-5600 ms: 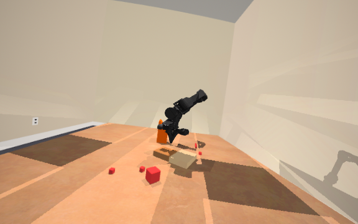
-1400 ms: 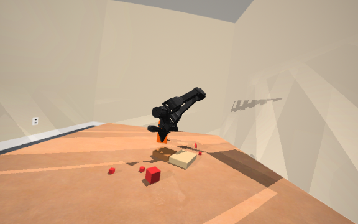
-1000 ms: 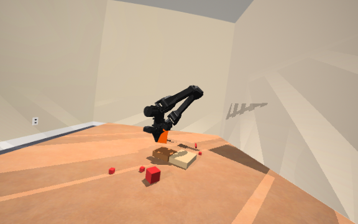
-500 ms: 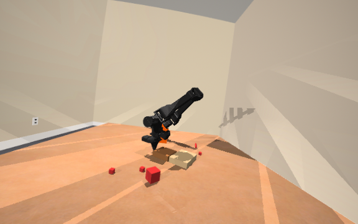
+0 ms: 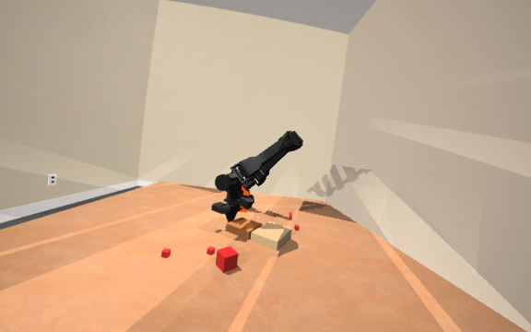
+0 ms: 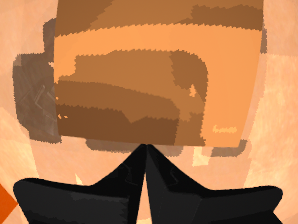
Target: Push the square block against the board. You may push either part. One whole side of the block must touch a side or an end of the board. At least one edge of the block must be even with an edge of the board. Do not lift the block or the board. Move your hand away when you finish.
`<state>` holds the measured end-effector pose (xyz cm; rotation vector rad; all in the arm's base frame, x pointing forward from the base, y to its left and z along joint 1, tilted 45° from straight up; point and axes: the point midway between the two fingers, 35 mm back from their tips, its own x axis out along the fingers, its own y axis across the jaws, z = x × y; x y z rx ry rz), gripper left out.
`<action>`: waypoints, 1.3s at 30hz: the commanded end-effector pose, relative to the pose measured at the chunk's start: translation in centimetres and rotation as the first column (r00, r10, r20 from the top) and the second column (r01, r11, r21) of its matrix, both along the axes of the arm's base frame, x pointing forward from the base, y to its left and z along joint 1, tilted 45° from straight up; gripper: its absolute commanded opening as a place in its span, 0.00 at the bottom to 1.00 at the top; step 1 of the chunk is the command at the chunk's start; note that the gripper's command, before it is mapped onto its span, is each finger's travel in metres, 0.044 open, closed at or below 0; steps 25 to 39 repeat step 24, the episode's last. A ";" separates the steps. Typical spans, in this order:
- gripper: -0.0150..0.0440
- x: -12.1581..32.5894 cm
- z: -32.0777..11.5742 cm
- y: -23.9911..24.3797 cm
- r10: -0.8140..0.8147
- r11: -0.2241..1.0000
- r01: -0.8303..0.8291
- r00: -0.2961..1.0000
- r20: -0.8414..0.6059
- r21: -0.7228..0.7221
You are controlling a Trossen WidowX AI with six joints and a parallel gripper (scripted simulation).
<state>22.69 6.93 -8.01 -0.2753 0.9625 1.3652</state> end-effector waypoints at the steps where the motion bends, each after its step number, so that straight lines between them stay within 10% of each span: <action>1: 0.25 0.6 0.6 0.3 -0.004 1.000 0.003 1.000 0.012 0.001; 39: 0.25 1.1 1.0 0.8 -0.004 1.000 0.004 1.000 0.013 -0.001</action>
